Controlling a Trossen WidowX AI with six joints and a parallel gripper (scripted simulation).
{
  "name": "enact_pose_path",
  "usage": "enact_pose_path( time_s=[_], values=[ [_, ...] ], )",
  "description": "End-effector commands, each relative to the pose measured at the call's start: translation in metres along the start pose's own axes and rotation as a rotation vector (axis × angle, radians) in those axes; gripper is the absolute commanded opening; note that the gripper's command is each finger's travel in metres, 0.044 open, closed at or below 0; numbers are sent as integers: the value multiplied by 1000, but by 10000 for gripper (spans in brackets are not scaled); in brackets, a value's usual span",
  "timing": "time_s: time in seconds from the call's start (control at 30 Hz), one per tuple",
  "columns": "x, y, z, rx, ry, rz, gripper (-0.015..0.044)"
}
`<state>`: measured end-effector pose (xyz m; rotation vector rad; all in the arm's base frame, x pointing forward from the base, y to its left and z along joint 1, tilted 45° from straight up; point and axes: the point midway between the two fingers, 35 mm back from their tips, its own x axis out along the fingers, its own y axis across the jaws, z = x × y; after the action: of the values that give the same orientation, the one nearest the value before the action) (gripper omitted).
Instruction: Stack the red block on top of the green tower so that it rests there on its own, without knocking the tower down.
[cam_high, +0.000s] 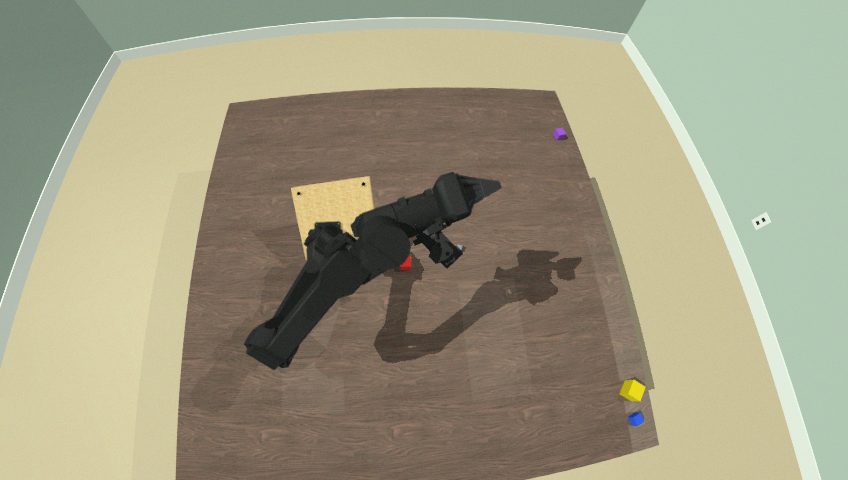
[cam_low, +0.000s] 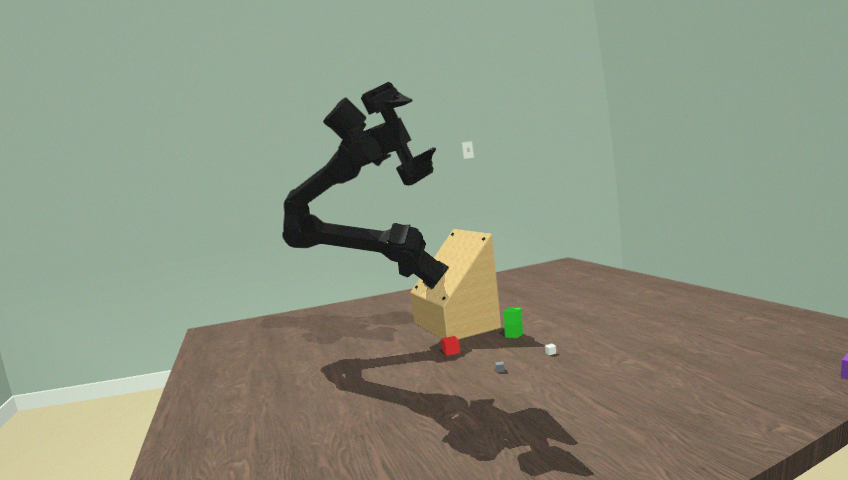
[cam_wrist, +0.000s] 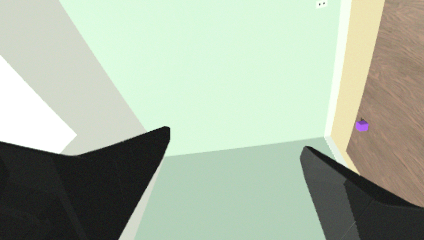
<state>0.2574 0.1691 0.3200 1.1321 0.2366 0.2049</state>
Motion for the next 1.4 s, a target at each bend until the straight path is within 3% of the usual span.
enact_pose_path(
  time_s=[0.0,0.37,0.8,1.37],
  values=[
    [21,-62,-12,-218,15,-239,440],
    [13,-215,-7,-731,189,-872,440],
    [-83,-324,32,-1177,712,-1565,440],
    [-91,-331,39,-1193,751,-1596,440]
  ],
)
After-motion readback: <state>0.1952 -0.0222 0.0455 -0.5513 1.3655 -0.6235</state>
